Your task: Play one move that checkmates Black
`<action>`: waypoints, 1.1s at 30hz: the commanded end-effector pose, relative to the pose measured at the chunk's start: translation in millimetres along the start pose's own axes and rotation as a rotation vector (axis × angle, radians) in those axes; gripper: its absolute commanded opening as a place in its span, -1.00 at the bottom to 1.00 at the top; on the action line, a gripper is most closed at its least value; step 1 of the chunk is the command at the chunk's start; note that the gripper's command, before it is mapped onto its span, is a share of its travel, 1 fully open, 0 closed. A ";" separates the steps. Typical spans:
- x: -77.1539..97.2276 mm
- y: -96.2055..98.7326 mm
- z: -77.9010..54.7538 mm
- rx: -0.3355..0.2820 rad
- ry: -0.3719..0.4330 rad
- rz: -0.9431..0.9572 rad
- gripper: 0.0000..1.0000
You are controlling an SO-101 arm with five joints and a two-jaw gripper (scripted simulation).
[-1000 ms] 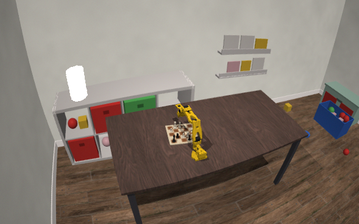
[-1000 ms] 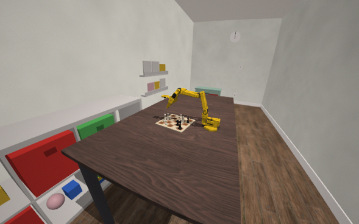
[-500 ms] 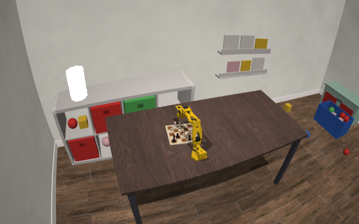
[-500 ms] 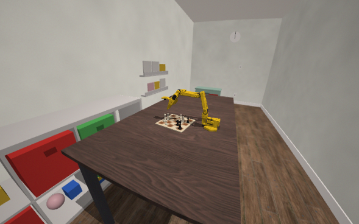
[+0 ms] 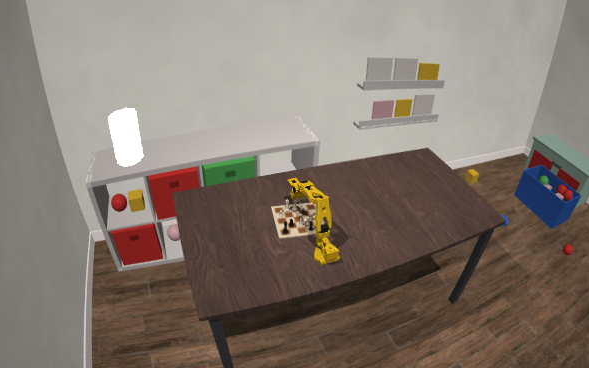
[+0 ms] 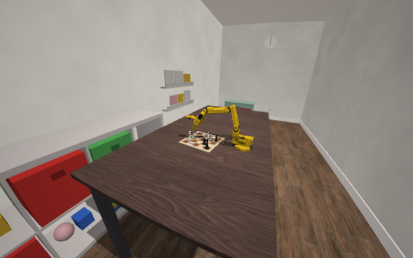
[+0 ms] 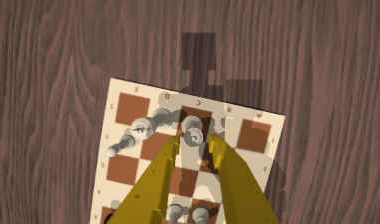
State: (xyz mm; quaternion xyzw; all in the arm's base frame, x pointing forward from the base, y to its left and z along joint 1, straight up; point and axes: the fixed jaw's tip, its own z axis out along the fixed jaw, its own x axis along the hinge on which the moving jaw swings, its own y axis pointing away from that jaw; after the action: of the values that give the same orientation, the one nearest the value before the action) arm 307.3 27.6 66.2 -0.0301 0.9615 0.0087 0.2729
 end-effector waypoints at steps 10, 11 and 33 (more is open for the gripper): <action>14.1 2.0 22.3 -0.004 -0.003 -0.002 -0.76; 14.1 2.0 22.3 -0.004 -0.003 -0.002 -0.76; 27.1 2.0 34.4 -0.004 -0.003 -0.002 -0.76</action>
State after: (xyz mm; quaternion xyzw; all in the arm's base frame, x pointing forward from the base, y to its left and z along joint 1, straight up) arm 307.1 27.5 34.5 -0.0300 0.9571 0.0092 0.2879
